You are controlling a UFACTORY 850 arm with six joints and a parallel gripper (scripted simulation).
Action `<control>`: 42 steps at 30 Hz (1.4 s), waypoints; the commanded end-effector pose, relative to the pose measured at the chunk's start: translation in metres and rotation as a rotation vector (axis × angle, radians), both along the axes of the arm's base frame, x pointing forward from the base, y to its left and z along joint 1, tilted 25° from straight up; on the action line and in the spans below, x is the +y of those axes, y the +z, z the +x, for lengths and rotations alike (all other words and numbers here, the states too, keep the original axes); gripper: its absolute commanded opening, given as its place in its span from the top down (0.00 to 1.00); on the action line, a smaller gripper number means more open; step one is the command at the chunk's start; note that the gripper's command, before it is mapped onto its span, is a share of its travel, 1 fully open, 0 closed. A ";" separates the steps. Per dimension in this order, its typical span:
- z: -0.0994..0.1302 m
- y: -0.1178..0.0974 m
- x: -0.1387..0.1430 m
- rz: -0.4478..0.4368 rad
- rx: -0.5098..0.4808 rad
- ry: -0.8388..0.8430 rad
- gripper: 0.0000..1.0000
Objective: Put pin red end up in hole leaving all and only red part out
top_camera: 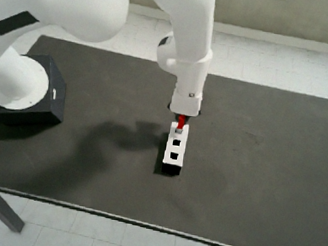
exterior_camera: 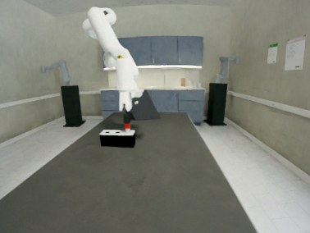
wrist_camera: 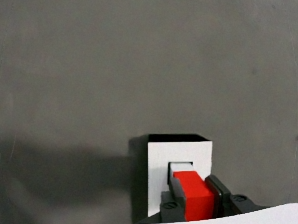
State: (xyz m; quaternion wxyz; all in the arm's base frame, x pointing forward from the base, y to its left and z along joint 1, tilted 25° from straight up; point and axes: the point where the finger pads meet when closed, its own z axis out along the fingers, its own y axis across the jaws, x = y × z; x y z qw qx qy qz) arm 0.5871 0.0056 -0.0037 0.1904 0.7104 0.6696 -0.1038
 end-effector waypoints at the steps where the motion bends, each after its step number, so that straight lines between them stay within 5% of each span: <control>1: 0.001 0.001 0.000 0.000 -0.002 0.000 1.00; 42: 0.002 -0.006 -0.003 0.000 -0.002 0.000 1.00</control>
